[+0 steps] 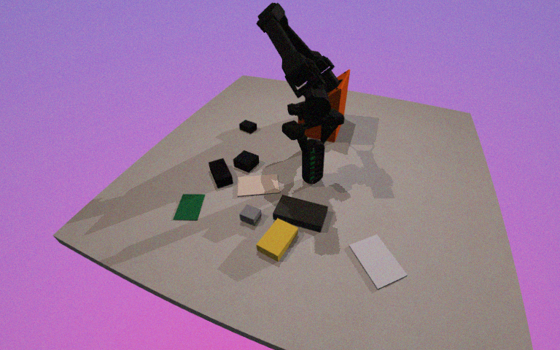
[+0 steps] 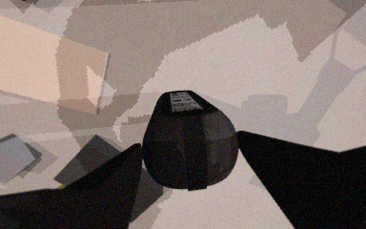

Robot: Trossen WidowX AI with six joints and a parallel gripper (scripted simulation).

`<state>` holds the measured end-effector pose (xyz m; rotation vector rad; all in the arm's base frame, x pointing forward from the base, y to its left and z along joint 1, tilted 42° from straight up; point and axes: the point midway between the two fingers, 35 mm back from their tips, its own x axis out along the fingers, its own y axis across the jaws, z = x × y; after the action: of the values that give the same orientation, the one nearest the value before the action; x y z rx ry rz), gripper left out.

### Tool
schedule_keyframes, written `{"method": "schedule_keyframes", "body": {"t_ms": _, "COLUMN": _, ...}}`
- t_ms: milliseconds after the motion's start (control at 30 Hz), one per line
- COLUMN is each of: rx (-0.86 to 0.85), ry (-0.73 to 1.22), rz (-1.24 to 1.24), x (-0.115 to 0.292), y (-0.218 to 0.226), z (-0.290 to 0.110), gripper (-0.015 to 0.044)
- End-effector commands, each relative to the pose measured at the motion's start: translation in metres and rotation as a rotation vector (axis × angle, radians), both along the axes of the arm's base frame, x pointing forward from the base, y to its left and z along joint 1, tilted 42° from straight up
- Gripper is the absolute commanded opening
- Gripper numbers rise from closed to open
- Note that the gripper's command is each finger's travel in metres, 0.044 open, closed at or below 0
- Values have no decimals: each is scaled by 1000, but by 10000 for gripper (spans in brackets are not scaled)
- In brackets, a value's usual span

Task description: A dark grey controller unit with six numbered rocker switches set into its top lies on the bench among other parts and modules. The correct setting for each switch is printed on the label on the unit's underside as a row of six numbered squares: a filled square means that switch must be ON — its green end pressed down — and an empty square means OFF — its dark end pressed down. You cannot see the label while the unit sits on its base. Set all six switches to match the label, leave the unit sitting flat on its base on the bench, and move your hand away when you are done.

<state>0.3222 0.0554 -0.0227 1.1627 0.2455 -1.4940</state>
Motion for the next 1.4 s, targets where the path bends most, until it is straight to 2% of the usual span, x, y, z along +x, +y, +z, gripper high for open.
{"method": "schedule_keyframes", "body": {"t_ms": 0, "rx": -13, "ry": 5, "rz": -3, "x": -2, "y": -7, "z": 0, "gripper": 338}}
{"method": "schedule_keyframes", "body": {"t_ms": 1367, "rx": -15, "ry": 6, "rz": -3, "x": -18, "y": -34, "z": 11, "gripper": 338}}
